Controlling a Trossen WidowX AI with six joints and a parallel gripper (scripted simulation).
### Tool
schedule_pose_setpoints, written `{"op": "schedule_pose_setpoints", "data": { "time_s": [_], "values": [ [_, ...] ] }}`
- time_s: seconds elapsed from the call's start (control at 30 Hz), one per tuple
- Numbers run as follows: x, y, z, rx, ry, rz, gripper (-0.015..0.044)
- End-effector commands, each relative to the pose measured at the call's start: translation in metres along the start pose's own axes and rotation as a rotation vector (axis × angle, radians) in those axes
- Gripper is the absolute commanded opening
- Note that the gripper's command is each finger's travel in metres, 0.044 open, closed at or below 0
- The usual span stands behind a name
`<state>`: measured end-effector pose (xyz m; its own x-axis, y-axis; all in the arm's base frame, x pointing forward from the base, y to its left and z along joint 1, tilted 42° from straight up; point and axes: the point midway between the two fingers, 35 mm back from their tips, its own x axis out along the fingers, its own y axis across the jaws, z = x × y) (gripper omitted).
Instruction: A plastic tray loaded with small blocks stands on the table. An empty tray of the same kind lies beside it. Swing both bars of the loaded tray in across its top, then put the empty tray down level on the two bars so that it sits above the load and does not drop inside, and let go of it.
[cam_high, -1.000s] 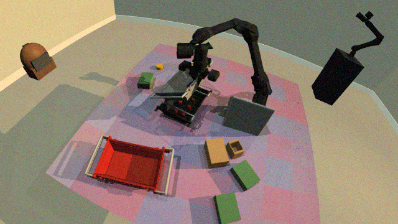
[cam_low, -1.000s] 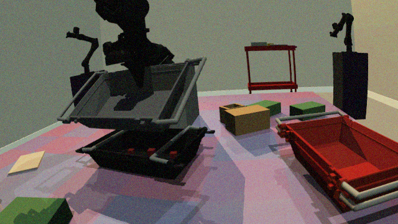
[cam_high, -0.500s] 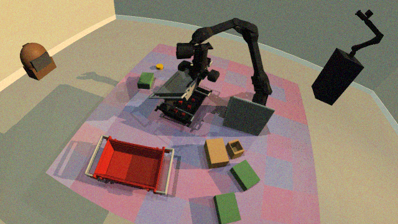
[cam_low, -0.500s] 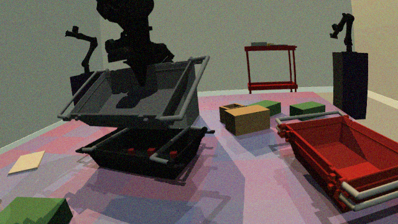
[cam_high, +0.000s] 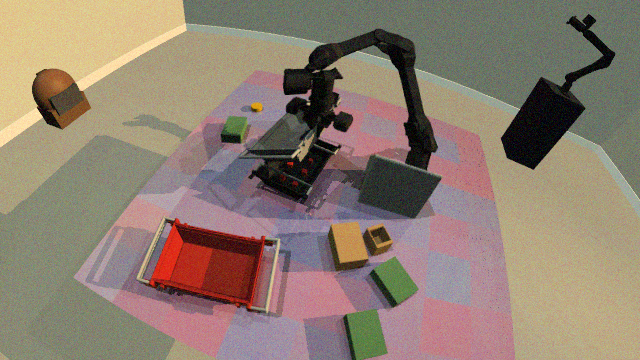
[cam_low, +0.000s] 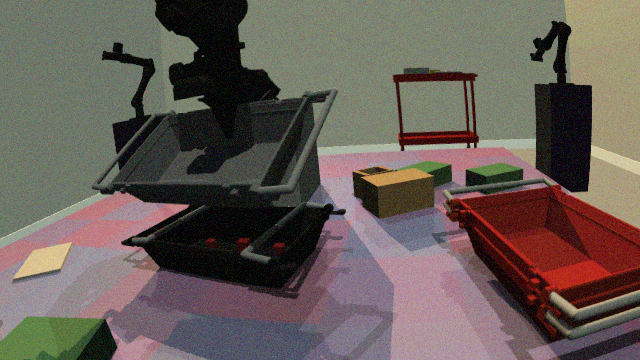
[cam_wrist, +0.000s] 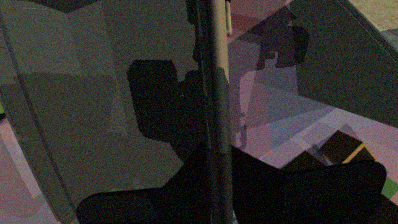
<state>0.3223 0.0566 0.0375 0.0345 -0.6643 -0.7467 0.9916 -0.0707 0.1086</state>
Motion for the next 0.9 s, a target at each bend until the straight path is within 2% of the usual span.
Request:
{"op": "schedule_pose_setpoints", "data": {
  "time_s": [0.0,0.57,0.87],
  "values": [
    [-0.007,0.004,-0.001,0.007,0.001,0.027,0.0000],
    [-0.006,0.004,-0.001,0.007,0.001,0.027,0.0000],
    [0.011,0.004,-0.002,0.007,0.001,0.027,0.0000]
  ]
}}
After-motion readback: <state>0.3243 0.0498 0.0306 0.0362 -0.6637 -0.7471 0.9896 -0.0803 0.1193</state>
